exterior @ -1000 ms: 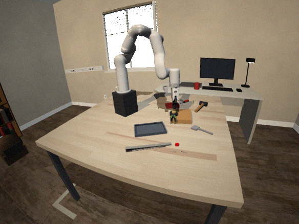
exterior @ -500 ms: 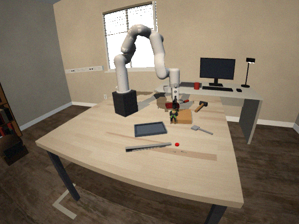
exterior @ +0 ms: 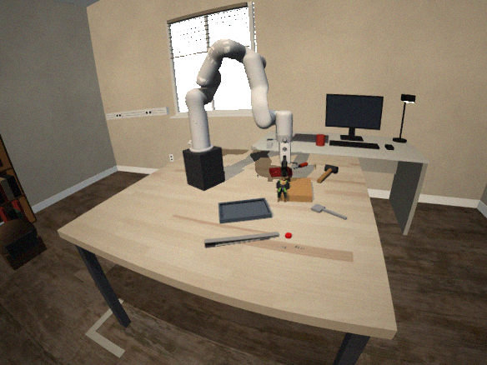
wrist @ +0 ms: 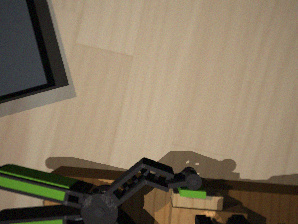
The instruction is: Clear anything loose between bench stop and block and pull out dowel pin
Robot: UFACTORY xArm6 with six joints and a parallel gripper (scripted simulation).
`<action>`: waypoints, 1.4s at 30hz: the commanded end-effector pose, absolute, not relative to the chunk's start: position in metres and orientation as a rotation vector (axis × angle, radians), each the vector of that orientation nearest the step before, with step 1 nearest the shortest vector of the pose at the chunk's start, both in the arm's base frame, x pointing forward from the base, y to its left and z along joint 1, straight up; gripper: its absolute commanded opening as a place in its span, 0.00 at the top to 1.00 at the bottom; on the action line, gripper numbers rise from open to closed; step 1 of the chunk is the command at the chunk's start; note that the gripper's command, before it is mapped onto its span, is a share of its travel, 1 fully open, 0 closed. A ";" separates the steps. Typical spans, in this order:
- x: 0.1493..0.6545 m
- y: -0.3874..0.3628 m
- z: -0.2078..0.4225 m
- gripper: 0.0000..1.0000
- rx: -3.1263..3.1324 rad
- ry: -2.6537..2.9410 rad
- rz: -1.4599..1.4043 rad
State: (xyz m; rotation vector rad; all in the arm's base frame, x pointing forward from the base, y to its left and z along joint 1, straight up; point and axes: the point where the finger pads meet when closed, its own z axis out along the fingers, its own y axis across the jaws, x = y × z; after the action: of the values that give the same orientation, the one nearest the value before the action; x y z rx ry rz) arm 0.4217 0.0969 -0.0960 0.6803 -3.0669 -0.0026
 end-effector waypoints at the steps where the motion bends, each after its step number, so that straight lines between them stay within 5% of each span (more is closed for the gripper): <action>1: 0.423 0.097 -0.094 1.00 0.617 -3.084 0.000; 42: 0.423 0.097 -0.068 1.00 0.551 -3.097 0.000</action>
State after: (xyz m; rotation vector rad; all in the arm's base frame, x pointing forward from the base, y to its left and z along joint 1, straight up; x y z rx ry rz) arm 0.4217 0.0969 -0.0689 0.5505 -3.0929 0.0001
